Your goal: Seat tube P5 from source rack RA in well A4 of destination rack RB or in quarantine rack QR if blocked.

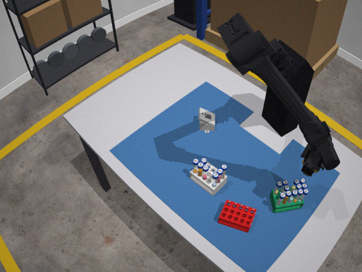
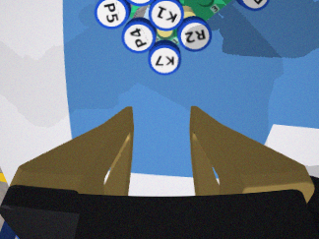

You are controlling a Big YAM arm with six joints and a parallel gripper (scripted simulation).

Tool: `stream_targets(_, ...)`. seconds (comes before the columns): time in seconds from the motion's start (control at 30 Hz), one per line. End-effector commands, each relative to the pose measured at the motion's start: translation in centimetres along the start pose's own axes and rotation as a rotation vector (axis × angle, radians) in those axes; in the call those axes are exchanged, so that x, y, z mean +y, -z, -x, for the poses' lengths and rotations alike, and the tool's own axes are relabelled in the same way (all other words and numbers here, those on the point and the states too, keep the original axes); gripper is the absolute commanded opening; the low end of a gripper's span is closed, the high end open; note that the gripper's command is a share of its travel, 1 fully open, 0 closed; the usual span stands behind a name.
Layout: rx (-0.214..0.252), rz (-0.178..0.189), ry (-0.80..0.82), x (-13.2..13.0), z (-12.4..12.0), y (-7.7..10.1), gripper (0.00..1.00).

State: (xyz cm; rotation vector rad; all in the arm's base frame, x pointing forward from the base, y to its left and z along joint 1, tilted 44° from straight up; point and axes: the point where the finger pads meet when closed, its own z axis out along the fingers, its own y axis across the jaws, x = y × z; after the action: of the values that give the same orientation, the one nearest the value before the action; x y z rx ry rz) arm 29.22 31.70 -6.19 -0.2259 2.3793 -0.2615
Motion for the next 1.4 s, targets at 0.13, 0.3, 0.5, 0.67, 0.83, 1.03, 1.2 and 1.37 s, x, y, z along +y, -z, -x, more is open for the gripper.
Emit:
stream_targets(0.13, -0.012, 0.010, -0.067, 0.3, 0.2, 0.3, 0.30)
stream_targets(0.3, -0.022, 0.037, -0.038, 1.7, 0.3, 1.4, 0.30)
stream_targets(0.5, -0.007, 0.009, -0.039, 0.1, 0.4, 0.3, 0.30)
stream_targets(0.67, 0.003, -0.001, -0.029, -0.1, -0.3, -1.2, 0.30)
stream_targets(0.83, 0.000, 0.001, -0.032, 0.0, -0.1, -1.7, 0.30)
stream_targets(1.03, -0.004, 0.005, -0.036, 0.2, 0.3, -2.8, 0.30)
stream_targets(1.2, -0.003, 0.004, -0.035, 0.2, 0.3, -3.6, 0.30)
stream_targets(1.37, -0.004, 0.010, -0.024, 0.4, -0.1, -3.8, 0.30)
